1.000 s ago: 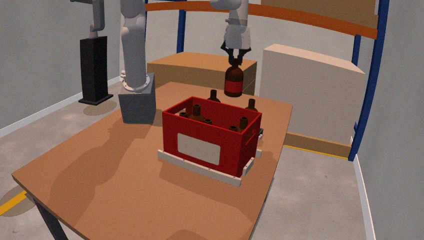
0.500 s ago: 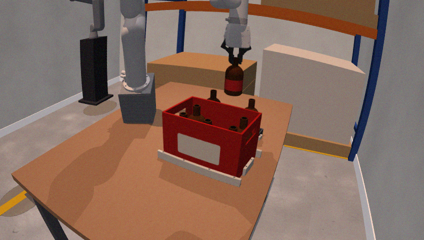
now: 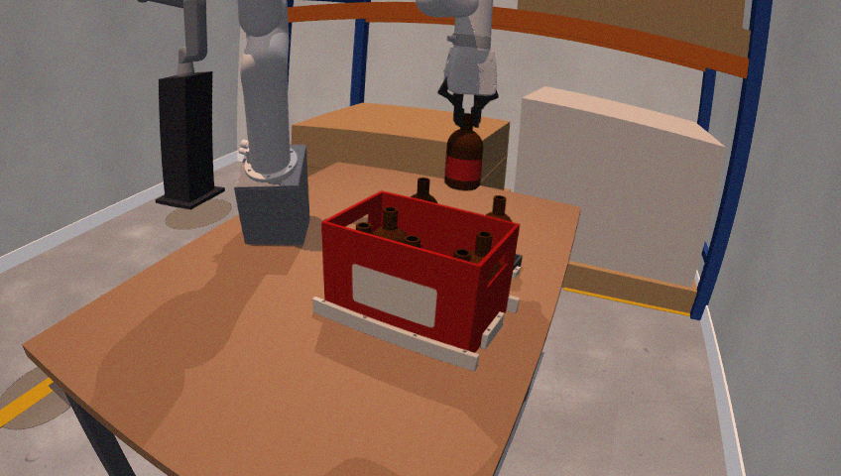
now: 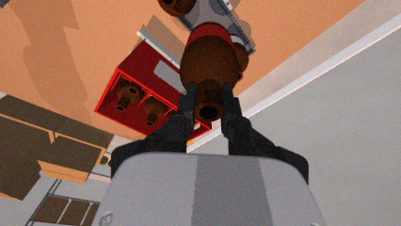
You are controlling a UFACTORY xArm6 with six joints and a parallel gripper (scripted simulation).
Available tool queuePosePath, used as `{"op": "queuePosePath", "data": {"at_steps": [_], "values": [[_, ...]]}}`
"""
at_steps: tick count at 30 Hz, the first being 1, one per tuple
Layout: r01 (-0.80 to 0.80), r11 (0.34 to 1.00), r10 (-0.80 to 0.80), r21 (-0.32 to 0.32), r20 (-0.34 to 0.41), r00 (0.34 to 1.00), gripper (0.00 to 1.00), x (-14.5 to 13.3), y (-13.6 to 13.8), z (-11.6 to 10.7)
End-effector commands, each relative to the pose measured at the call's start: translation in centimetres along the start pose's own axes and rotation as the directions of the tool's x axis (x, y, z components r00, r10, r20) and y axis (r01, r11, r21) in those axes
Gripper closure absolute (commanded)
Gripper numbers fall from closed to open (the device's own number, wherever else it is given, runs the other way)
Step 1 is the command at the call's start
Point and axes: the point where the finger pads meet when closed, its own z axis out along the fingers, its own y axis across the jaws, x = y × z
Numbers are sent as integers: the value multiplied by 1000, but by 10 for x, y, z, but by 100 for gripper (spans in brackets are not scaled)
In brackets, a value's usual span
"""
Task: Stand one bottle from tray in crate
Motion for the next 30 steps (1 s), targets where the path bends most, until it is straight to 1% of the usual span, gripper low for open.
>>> {"op": "queuePosePath", "data": {"at_steps": [1,11,23,30], "values": [[-1,1000,1,-4,0,1000,100,0,1,-2],[-1,1000,1,-4,0,1000,100,0,1,-7],[-1,1000,1,-4,0,1000,100,0,1,-20],[-1,1000,1,-4,0,1000,100,0,1,-23]]}}
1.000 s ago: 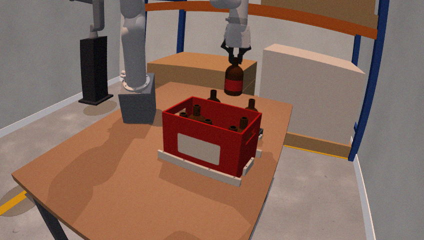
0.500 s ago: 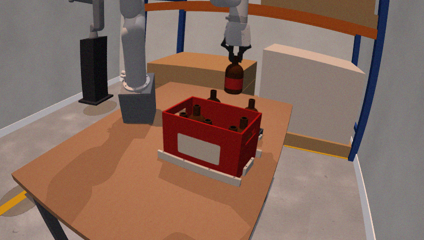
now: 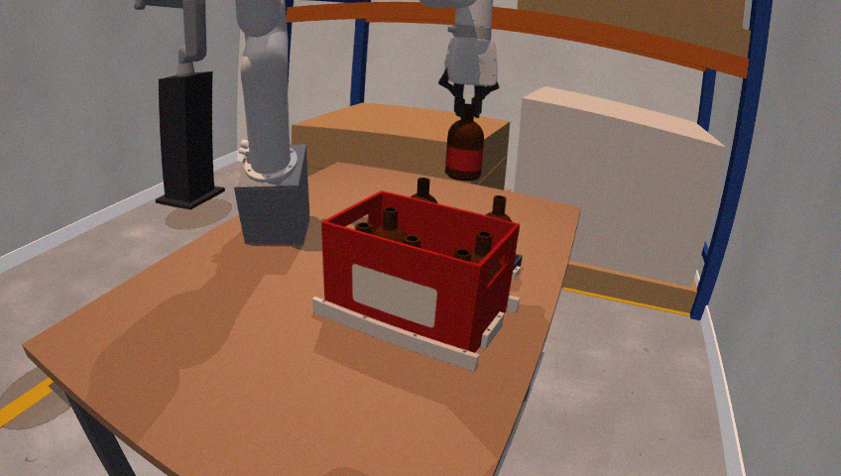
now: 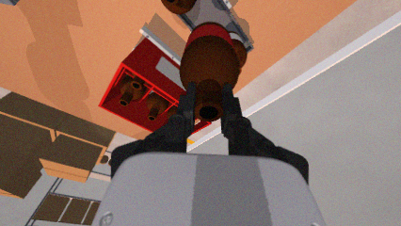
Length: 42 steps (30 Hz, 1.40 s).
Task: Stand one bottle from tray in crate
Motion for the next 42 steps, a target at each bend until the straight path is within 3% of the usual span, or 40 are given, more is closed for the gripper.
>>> {"op": "queuePosePath", "data": {"at_steps": [1,42], "values": [[-1,1000,1,-4,0,1000,100,0,1,-3],[-1,1000,1,-4,0,1000,100,-6,-3,-3]]}}
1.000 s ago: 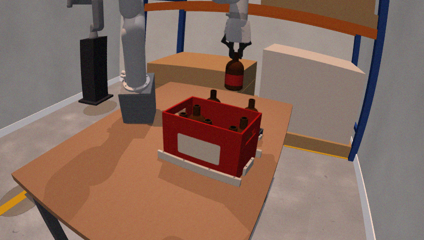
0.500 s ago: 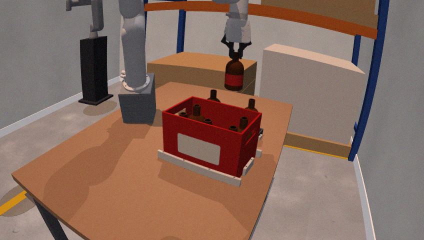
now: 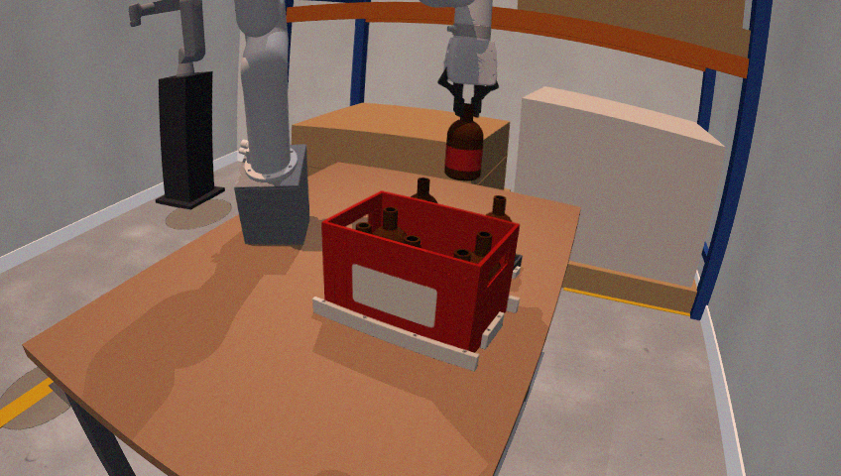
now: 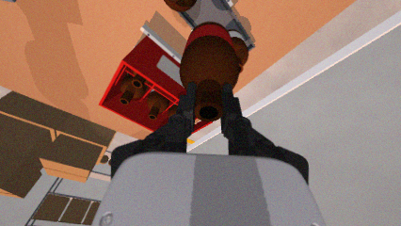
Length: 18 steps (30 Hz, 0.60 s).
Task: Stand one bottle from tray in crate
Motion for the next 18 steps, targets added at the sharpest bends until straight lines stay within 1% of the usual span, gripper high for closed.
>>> {"op": "queuePosePath", "data": {"at_steps": [1,18], "values": [[-1,1000,1,-4,0,1000,100,-3,0,-2],[-1,1000,1,-4,0,1000,100,-19,-11,-2]]}}
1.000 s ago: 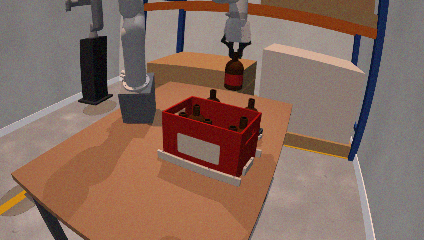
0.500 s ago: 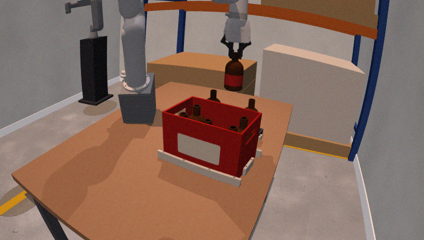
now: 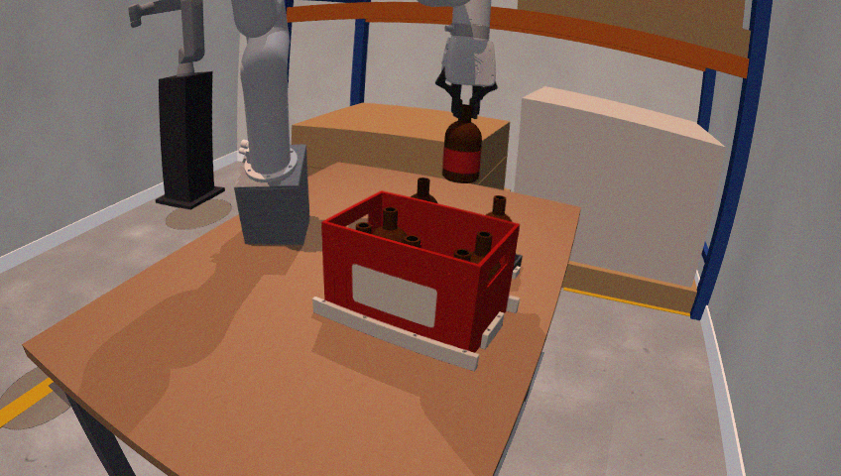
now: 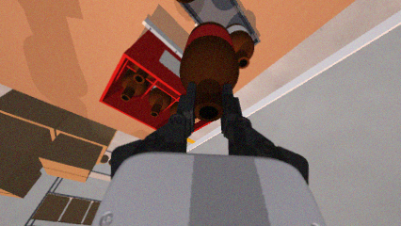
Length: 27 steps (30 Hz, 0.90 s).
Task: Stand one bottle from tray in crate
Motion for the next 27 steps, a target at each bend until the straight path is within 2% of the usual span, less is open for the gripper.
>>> {"op": "queuePosePath", "data": {"at_steps": [1,27], "values": [[-1,1000,1,-4,0,1000,100,-6,-2,-2],[-1,1000,1,-4,0,1000,100,-47,-29,-1]]}}
